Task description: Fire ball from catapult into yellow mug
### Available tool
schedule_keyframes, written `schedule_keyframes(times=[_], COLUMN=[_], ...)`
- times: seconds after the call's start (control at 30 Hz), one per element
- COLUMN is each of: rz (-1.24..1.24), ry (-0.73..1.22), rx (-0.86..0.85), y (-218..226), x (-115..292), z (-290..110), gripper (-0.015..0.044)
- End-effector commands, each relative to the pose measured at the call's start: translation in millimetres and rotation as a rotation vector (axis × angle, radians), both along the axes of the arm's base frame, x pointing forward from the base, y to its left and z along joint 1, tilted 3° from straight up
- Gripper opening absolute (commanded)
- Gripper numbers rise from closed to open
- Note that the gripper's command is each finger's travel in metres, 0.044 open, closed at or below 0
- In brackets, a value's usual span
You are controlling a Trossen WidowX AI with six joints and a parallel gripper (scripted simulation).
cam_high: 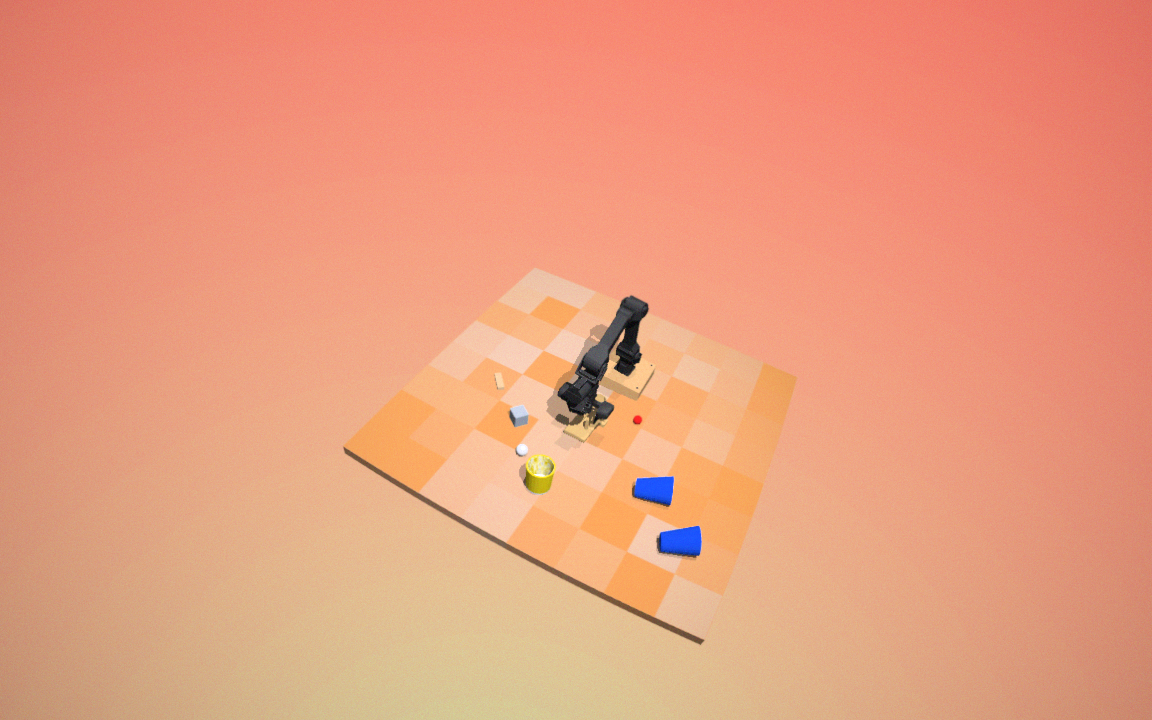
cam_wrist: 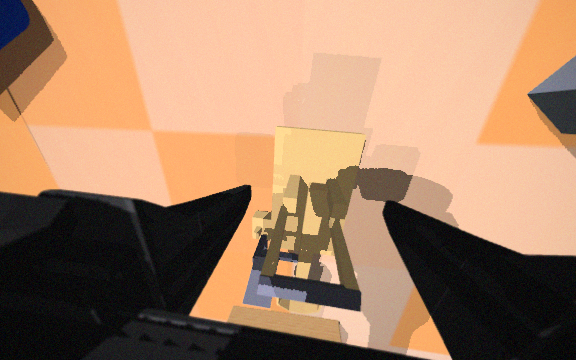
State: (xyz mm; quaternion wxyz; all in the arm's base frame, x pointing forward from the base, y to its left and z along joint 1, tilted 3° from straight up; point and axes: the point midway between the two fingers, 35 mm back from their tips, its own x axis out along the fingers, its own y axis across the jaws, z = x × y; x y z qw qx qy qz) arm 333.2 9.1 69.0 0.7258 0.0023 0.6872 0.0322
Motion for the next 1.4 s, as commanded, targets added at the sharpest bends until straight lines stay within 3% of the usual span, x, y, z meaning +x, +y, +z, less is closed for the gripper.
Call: schedule_keyframes(times=[0.0, 0.77, 1.13, 1.37], rz=[-0.005, -0.005, 0.0, 0.0], ry=[0.006, 0.006, 0.003, 0.003], rx=[-0.002, -0.002, 0.0, 0.0], y=[0.0, 1.6, 1.8, 1.6], x=[-0.6, -0.5, 0.5, 0.6], z=[-7.8, -42.5, -38.8, -36.1], gripper=[0.044, 0.044, 0.0151, 0.0085])
